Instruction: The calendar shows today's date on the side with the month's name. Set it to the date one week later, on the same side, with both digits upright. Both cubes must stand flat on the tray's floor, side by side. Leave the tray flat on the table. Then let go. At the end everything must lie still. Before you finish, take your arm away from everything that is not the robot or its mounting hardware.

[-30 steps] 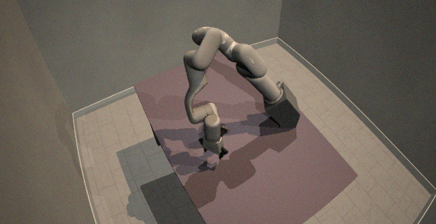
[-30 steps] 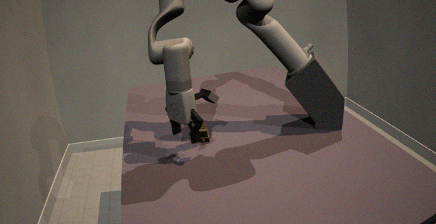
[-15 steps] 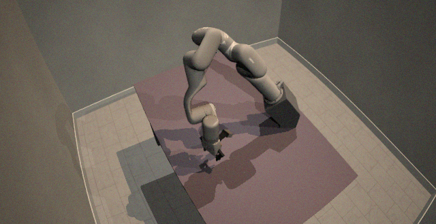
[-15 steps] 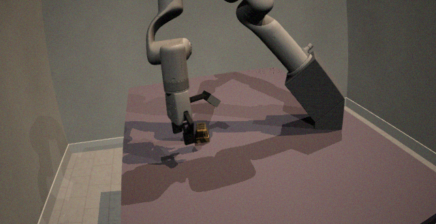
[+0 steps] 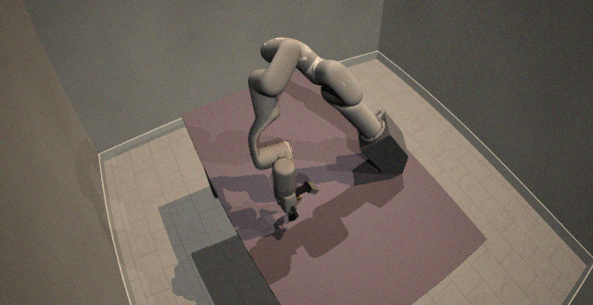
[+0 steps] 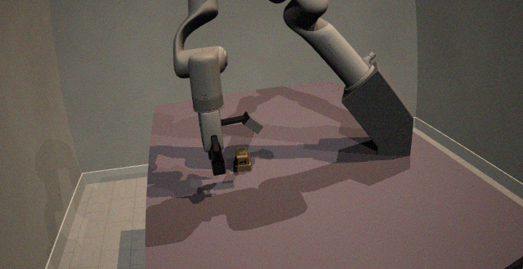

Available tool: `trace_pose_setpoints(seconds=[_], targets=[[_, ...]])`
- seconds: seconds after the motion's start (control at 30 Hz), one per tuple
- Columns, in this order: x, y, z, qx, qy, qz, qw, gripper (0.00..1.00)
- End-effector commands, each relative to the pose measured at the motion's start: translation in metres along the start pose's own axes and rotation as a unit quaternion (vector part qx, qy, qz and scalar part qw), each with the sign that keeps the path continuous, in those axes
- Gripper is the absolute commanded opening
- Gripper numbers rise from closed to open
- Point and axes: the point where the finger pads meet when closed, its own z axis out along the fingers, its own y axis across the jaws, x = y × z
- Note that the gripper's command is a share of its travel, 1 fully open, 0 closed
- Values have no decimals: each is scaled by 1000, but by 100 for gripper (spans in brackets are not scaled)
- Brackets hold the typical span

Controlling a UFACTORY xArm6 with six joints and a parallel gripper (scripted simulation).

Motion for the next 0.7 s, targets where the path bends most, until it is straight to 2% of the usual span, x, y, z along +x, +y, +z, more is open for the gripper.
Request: trace_pose_setpoints(seconds=[0.0,0.2,0.37,0.53,0.67], targets=[[-4,0,-1,0,-4,69,998,100],[-7,1,-1,0,-4,130,991,100],[-10,1,-1,0,-4,144,990,100],[-13,1,-1,-1,-4,235,972,100],[-13,1,-1,-1,-4,252,968,100]])
